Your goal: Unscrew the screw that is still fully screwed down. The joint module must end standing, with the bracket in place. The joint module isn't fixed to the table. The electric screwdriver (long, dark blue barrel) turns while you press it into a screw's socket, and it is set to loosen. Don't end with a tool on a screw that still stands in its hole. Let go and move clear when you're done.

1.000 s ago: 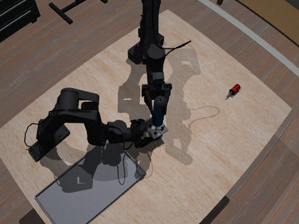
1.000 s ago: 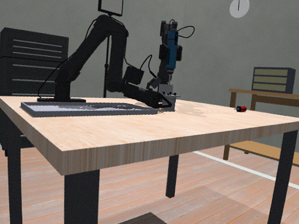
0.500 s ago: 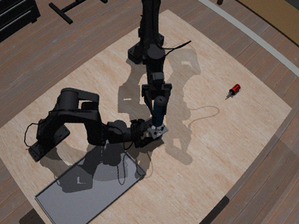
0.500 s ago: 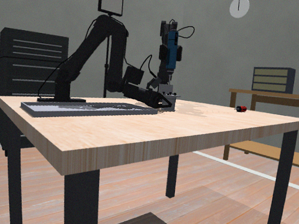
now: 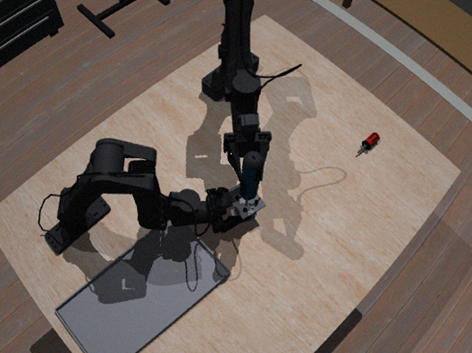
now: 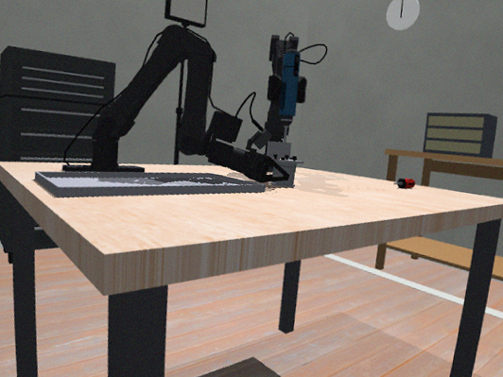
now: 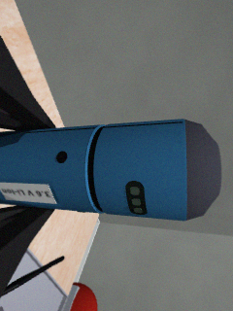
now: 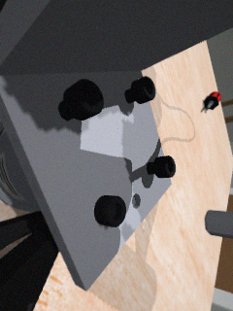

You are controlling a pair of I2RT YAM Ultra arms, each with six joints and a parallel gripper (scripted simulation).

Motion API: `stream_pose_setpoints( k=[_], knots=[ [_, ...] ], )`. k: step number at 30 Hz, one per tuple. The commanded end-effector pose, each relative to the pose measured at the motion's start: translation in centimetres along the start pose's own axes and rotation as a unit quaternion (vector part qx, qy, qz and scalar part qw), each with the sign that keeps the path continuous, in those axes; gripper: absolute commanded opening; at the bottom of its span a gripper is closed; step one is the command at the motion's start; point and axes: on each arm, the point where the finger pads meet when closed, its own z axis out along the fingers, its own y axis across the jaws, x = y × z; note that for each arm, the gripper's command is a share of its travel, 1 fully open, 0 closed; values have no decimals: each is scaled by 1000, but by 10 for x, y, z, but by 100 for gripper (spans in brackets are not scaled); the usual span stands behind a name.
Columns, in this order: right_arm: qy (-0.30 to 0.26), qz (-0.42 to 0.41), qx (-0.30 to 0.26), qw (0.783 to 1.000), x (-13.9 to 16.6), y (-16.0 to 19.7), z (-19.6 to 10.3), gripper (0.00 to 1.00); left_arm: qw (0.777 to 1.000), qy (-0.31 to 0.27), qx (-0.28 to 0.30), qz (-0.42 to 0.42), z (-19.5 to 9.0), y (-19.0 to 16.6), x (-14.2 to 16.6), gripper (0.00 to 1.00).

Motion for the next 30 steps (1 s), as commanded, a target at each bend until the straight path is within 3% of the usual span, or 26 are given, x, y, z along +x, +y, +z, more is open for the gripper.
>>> stream_pose_setpoints(
  k=[1,3,6,10,14,17,20,23,30],
  knots=[
    [-1,1,1,1000,-2,0,1,59,998,-69,0,-3,0,-3,-42,42],
    [-1,1,1,1000,-2,0,1,59,998,-69,0,-3,0,-3,-42,42],
    [-1,1,1,1000,-2,0,1,59,999,-42,0,-2,-2,-3,-16,42],
    [-1,1,1,1000,-2,0,1,59,998,-66,1,-3,2,-4,-34,42],
    [-1,1,1,1000,-2,0,1,59,999,-42,0,-2,-2,-3,-10,42],
    [-1,1,1,1000,-2,0,1,59,997,-75,1,-3,0,-4,-37,42],
    [-1,1,1,1000,-2,0,1,59,997,-76,1,-3,0,-4,-38,42],
    [-1,1,1,1000,-2,0,1,59,998,-55,0,-2,3,-4,-18,42],
    [-1,1,1,1000,-2,0,1,59,998,-58,1,-2,1,-4,-16,42]
  ],
)
